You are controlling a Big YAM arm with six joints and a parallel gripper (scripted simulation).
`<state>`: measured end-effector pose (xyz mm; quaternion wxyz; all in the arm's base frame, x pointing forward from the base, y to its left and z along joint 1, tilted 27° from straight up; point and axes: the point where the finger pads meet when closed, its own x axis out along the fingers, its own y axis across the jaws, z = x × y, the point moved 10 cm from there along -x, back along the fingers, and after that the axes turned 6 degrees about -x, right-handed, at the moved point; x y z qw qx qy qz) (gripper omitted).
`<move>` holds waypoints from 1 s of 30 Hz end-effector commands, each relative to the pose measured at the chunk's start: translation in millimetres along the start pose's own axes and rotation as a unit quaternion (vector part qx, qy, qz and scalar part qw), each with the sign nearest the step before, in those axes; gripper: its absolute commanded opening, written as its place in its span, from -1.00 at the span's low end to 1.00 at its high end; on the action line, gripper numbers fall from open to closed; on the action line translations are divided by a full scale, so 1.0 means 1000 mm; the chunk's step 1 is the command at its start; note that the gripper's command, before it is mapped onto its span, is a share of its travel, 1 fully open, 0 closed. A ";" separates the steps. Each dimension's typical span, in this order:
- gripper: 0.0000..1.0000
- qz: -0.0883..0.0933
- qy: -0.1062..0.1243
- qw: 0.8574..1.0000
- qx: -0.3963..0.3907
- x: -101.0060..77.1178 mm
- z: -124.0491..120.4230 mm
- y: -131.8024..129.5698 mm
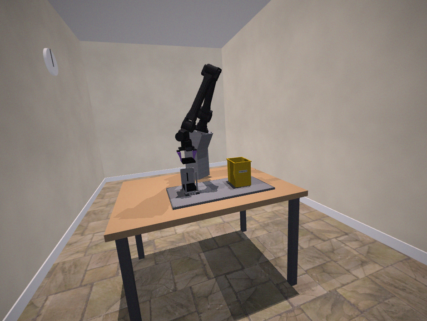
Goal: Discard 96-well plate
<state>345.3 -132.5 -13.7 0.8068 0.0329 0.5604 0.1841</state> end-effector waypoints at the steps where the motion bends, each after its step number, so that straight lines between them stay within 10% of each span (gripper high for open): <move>1: -1.00 -0.010 -0.014 1.000 0.002 -0.011 0.003 -0.008; 30: -1.00 -0.015 -0.025 0.999 0.020 -0.013 0.020 0.050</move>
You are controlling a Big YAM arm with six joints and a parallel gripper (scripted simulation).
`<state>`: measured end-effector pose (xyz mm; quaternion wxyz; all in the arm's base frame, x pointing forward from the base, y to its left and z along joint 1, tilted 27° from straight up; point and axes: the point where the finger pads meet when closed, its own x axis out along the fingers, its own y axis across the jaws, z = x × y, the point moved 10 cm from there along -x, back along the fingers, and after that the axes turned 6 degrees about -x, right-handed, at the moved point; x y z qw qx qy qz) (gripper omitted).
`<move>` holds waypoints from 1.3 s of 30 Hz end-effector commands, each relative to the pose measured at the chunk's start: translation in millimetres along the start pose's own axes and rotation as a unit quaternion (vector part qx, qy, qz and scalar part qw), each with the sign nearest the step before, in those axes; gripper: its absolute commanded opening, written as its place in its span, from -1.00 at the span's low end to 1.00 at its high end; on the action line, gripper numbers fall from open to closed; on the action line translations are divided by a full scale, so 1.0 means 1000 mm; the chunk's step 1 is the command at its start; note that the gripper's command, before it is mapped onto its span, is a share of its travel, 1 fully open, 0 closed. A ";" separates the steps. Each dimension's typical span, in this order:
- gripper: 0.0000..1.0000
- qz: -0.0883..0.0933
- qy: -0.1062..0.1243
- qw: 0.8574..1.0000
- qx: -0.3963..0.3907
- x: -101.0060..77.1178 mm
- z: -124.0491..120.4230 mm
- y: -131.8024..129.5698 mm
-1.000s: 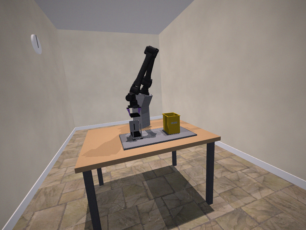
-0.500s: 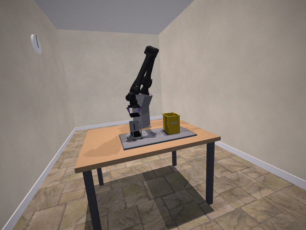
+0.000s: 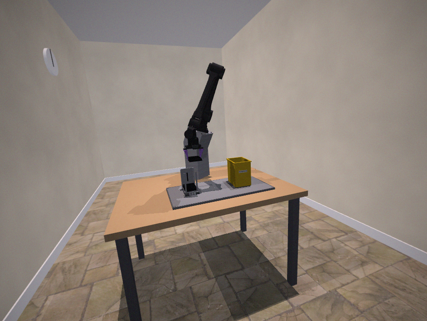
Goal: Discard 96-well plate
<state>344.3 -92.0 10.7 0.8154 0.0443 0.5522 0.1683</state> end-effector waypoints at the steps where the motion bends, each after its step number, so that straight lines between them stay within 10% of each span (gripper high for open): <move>1: -1.00 -0.007 -0.011 1.000 0.004 -0.005 0.006 0.009; 39: -1.00 -0.001 -0.011 1.000 0.006 -0.004 0.013 0.123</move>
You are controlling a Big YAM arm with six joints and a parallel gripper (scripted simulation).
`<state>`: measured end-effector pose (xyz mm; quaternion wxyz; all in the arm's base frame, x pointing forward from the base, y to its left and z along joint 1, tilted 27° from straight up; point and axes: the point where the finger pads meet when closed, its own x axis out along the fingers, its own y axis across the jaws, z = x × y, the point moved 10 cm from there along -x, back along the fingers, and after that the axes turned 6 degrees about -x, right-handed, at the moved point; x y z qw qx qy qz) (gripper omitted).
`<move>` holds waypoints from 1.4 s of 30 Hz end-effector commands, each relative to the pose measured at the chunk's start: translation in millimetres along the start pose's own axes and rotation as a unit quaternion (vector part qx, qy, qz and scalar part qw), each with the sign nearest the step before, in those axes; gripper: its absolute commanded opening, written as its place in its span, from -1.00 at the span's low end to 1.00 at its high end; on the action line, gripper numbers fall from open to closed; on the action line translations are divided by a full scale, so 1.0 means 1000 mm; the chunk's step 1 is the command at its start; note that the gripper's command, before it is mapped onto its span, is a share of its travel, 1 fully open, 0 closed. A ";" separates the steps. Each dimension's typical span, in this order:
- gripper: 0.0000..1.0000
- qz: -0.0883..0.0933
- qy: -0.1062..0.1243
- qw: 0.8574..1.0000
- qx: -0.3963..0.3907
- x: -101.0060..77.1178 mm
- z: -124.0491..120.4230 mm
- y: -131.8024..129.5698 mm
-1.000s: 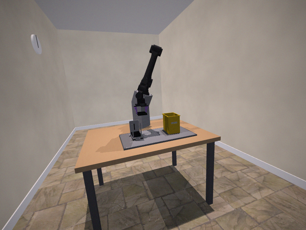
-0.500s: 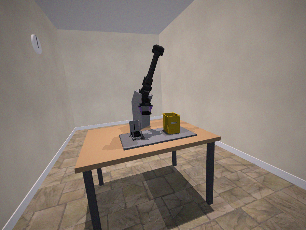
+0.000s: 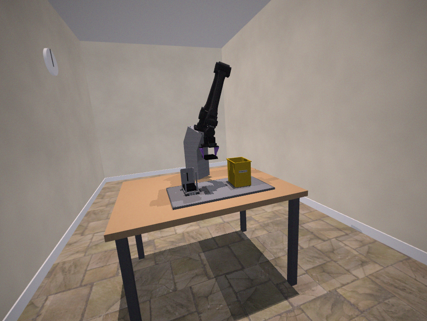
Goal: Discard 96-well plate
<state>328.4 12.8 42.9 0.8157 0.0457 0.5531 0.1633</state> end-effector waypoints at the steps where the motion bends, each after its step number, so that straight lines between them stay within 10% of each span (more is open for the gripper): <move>1: -1.00 0.002 -0.012 1.000 0.002 -0.004 0.003 0.016; 42: -1.00 0.008 -0.014 1.000 0.004 -0.008 0.019 0.143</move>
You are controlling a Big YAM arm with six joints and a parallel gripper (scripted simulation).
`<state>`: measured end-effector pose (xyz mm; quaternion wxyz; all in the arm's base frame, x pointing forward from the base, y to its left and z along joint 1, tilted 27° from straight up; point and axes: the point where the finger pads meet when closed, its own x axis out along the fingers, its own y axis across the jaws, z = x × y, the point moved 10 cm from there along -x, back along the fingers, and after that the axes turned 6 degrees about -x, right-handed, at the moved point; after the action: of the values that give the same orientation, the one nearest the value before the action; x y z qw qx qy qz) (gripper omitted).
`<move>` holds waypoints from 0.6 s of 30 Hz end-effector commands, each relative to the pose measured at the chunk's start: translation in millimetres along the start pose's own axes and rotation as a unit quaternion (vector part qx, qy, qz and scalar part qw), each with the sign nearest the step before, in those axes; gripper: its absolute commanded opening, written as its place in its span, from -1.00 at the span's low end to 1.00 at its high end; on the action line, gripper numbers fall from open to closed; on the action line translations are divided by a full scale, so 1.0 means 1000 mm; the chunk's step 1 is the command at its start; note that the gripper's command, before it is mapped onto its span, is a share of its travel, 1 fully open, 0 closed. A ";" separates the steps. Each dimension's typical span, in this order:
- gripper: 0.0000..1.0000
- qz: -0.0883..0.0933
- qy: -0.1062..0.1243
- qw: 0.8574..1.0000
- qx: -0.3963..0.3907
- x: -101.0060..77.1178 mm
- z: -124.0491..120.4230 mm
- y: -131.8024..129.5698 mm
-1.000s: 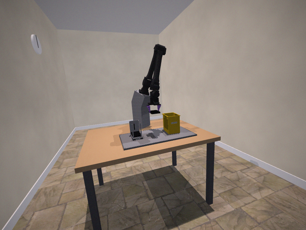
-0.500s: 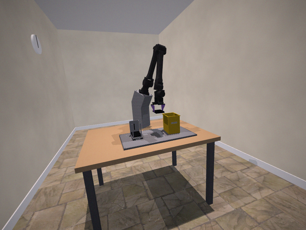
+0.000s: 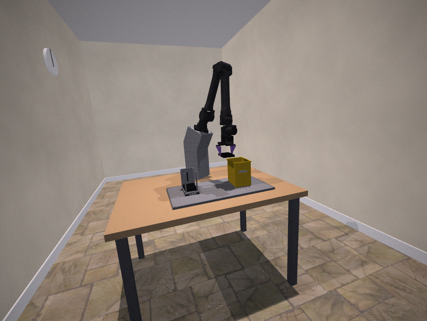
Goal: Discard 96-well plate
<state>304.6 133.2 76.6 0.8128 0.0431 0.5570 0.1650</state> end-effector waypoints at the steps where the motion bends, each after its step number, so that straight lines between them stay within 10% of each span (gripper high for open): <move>1: -1.00 0.008 -0.020 1.000 0.007 -0.008 0.016 0.019; 18: -1.00 0.010 -0.018 1.000 0.008 -0.009 0.019 0.070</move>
<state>297.3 183.4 91.3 0.8127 0.0435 0.5574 0.1640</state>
